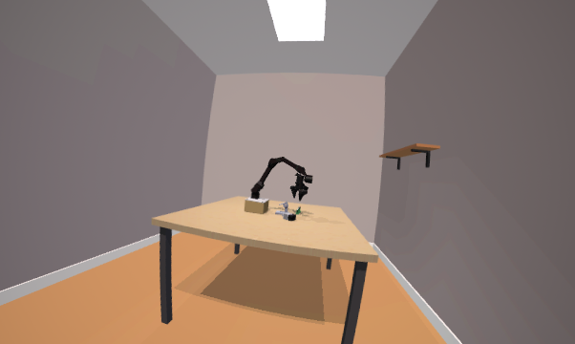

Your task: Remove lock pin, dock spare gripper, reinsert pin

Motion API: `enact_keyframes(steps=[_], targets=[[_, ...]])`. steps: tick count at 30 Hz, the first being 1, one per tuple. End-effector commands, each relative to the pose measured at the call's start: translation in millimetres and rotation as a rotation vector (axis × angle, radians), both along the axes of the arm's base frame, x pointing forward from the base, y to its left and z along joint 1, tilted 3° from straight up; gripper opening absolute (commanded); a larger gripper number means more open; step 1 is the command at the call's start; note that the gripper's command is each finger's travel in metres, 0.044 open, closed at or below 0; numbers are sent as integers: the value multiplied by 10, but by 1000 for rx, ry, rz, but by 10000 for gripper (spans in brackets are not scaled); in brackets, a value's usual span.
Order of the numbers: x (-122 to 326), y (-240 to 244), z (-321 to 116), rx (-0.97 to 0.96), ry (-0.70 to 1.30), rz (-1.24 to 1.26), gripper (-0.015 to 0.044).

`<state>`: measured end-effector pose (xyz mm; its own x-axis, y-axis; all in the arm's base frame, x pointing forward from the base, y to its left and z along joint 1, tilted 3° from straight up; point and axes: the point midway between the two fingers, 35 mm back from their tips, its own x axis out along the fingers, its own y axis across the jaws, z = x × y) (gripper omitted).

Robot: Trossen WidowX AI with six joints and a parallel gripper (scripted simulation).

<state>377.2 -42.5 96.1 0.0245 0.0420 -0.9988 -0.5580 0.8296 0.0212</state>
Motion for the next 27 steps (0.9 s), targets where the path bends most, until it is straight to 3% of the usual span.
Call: enact_keyframes(steps=[1, 8, 17, 27], targets=[[-172, -691, -15, -21, -26, -548, 440], [-510, -1404, -77, -30, -52, -1158, 440], [-413, -1433, -111, -30, -53, -1165, 440], [-395, -1474, -759, -31, -52, -1165, 440]])
